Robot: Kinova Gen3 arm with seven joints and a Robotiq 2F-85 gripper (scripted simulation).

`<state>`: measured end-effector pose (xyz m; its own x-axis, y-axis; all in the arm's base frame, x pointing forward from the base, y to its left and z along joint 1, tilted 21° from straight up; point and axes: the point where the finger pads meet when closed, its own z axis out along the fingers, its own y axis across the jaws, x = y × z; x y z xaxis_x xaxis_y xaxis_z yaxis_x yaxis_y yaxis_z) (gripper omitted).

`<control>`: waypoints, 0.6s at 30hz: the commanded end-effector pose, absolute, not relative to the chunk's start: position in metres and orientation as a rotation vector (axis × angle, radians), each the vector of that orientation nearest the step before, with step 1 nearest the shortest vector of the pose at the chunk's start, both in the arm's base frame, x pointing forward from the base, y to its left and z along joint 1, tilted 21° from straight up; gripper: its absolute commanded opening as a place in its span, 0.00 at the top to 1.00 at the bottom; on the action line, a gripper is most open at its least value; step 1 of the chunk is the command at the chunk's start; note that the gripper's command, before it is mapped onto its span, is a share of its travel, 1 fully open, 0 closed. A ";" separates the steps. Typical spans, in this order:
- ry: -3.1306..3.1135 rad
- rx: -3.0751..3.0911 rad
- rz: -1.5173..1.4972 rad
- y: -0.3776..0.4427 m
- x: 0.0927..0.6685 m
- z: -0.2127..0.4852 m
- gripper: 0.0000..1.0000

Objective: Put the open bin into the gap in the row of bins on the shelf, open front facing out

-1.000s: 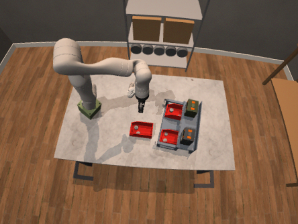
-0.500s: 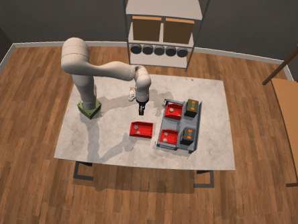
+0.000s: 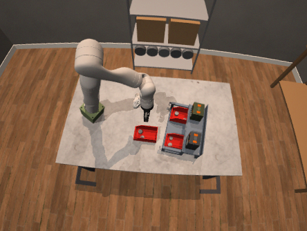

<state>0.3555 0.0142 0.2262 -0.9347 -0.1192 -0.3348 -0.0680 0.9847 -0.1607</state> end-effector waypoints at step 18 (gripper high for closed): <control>2.799 -0.127 -0.229 0.003 0.364 0.190 0.00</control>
